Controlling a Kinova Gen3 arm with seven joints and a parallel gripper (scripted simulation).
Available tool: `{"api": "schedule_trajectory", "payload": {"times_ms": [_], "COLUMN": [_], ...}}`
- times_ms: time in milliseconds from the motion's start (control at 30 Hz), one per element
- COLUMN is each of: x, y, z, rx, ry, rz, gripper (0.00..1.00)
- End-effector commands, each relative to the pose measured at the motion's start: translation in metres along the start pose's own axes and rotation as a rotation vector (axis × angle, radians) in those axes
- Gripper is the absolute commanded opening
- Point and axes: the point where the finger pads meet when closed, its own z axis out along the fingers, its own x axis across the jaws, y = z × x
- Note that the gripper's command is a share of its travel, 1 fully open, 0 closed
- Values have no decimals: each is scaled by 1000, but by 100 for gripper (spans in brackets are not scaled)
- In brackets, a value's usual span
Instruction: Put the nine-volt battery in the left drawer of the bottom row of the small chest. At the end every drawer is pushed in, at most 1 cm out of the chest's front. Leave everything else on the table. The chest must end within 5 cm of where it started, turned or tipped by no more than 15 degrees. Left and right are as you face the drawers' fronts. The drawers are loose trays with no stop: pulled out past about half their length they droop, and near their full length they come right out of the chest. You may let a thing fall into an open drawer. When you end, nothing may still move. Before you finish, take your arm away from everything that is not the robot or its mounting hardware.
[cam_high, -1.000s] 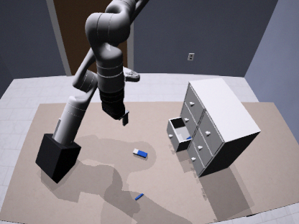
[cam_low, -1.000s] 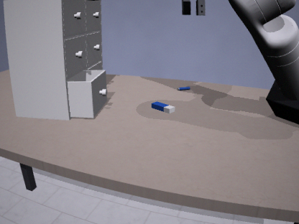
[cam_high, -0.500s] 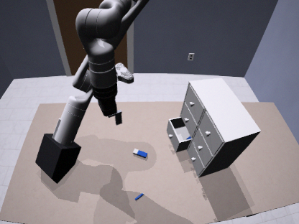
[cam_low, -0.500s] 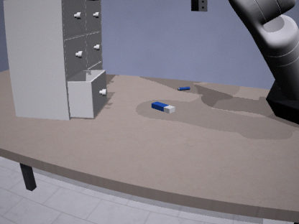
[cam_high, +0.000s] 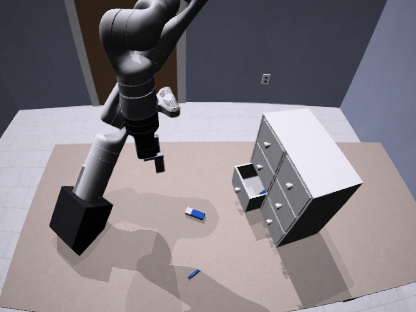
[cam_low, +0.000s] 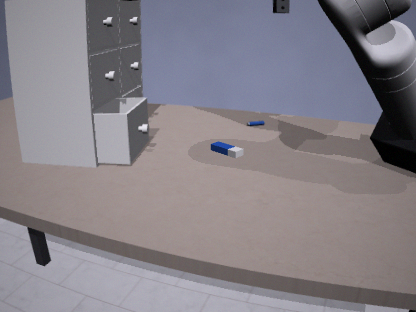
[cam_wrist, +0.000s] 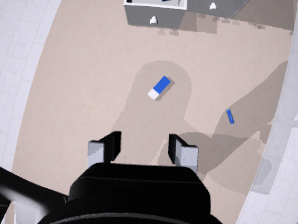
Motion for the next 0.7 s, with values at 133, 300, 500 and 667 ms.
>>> {"api": "schedule_trajectory", "payload": {"times_ms": [133, 300, 500, 667], "x": [-4, -4, -4, -5], "y": [2, 2, 2, 2], "z": [0, 0, 0, 2], "rx": [2, 3, 3, 14], "ry": [-10, -10, -10, -14], "rz": [48, 54, 56, 57], "gripper": [100, 100, 100, 100]}}
